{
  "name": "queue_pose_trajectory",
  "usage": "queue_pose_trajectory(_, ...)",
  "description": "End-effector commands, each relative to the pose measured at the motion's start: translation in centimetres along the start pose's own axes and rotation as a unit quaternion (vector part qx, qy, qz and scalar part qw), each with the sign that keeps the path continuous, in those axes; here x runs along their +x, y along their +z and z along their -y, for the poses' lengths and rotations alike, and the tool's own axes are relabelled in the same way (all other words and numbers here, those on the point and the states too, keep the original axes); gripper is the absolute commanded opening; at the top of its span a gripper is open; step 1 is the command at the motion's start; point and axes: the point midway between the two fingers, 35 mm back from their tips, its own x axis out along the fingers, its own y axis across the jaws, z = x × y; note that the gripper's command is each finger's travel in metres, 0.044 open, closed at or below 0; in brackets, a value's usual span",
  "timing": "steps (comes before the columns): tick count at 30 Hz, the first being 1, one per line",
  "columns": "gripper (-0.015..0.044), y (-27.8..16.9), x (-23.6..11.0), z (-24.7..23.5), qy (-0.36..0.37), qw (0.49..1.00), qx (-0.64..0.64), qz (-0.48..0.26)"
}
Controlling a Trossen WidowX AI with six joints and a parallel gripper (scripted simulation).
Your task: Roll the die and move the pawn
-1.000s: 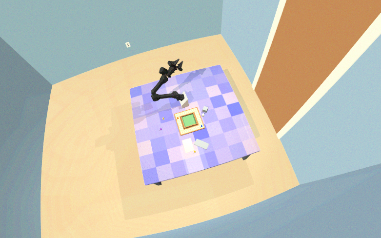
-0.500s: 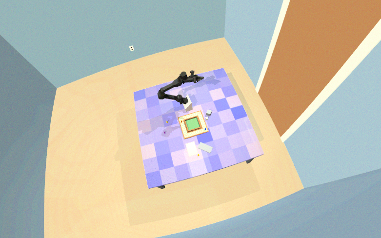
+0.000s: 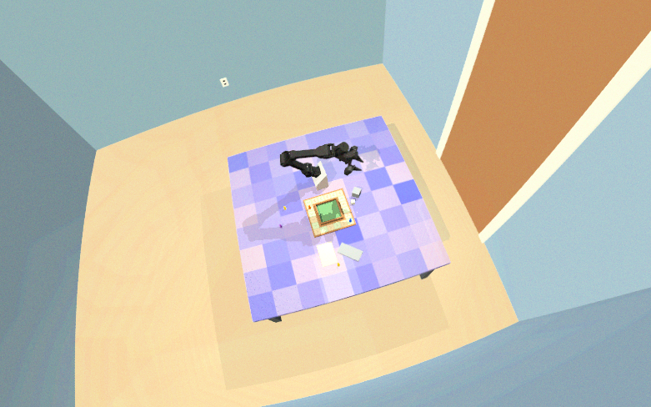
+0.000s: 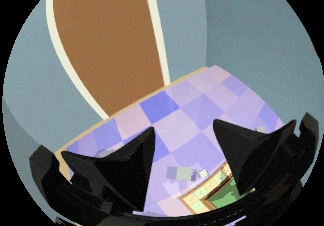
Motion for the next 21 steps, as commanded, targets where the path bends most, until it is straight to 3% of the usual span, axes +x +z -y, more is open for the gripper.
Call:
queue_pose_trajectory(1, 0.0275, -4.8, 4.7, 3.4, -0.048, 0.980, 0.153, -0.117)
queue_pose_trajectory(8, 0.0275, -12.1, 9.0, 6.7, -0.133, 0.902, 0.327, -0.247)
queue_pose_trajectory(18, 0.0275, -22.8, 12.1, 8.4, -0.282, 0.727, 0.497, -0.380)
queue_pose_trajectory(21, 0.0275, -23.0, 12.3, 8.2, -0.286, 0.723, 0.499, -0.382)
